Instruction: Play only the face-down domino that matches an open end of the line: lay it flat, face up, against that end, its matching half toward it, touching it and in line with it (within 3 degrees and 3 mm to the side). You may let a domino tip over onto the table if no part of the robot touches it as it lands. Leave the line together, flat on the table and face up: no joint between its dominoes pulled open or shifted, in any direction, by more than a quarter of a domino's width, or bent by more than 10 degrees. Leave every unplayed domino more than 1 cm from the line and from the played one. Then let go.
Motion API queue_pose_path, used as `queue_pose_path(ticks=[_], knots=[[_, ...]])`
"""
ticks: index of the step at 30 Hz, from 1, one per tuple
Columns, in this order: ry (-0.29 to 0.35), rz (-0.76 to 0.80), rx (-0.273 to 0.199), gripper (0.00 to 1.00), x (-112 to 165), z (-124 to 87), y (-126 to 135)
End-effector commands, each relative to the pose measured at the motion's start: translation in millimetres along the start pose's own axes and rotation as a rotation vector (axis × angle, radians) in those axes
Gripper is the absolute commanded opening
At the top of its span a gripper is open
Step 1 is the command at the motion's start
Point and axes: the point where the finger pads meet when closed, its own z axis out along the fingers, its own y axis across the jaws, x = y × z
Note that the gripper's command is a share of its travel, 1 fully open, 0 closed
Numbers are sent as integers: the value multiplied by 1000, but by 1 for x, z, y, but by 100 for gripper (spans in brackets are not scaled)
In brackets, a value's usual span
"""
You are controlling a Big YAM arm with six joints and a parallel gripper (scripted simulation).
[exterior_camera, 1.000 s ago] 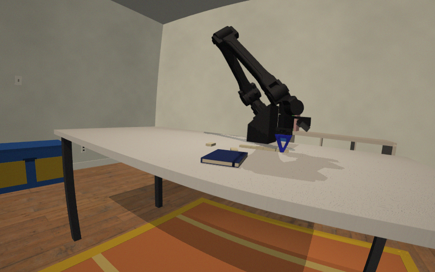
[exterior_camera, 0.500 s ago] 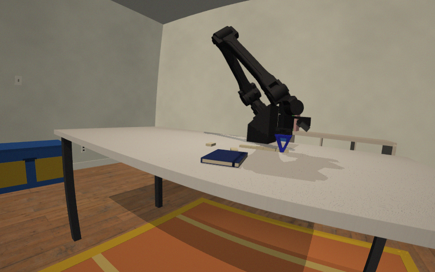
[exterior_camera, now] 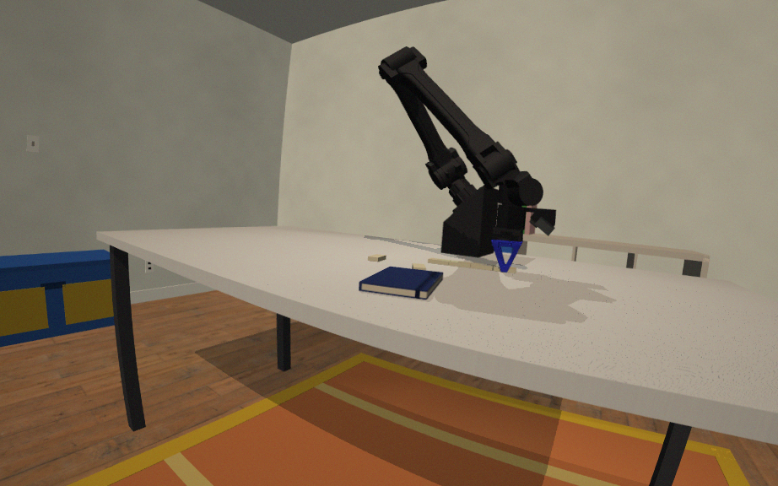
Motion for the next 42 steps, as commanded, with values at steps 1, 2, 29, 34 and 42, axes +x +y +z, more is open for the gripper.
queue_pose_path(ticks=[1,2,29,34,42], knots=[[-4,28,-3,21,8,3,-3],[-4,28,-3,21,8,3,-3],[-3,16,1,94,5,2,-3],[-4,26,-3,94,9,4,-3],[0,9,7,94,2,-1,-3]])
